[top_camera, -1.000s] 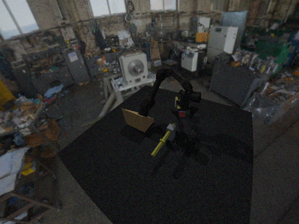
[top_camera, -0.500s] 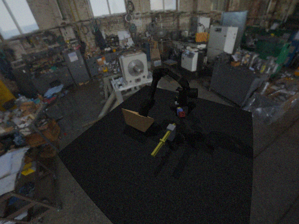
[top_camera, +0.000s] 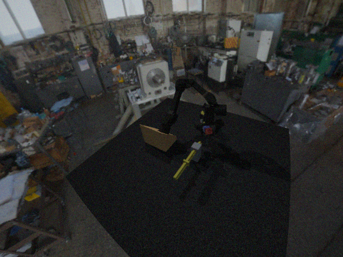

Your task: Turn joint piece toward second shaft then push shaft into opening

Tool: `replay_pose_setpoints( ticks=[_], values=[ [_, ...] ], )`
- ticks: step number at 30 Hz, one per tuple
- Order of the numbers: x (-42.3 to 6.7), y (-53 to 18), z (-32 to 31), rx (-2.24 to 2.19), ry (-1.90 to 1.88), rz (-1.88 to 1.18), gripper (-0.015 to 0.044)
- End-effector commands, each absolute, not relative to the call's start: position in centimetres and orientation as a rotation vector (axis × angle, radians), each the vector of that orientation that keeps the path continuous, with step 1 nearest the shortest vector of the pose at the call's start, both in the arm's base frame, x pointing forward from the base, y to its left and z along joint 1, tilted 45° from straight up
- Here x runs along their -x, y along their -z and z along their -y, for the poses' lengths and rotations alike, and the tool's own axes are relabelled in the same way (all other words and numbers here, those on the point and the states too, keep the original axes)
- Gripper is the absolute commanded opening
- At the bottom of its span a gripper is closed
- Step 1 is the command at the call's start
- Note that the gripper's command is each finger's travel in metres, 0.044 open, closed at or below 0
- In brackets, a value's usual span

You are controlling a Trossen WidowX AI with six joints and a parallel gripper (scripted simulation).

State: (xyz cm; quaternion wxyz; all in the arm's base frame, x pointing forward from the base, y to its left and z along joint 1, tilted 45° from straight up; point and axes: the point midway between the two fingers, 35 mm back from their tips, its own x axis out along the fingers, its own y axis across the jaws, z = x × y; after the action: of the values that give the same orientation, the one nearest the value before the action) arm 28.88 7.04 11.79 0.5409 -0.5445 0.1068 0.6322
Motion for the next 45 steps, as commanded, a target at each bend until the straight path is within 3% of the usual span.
replay_pose_setpoints(
  ticks=[1, 2, 12, 45],
  values=[
    [-28.89, -11.29, -7.32, 1.292, -1.503, -0.260, 0.0440],
    [-28.90, -11.27, -7.33, 1.292, -1.503, -0.260, 0.0440],
    [-28.90, -11.27, -7.33, 1.292, -1.503, -0.260, 0.0182],
    [-28.90, -11.27, -7.33, 1.292, -1.503, -0.260, 0.0182]
  ],
)
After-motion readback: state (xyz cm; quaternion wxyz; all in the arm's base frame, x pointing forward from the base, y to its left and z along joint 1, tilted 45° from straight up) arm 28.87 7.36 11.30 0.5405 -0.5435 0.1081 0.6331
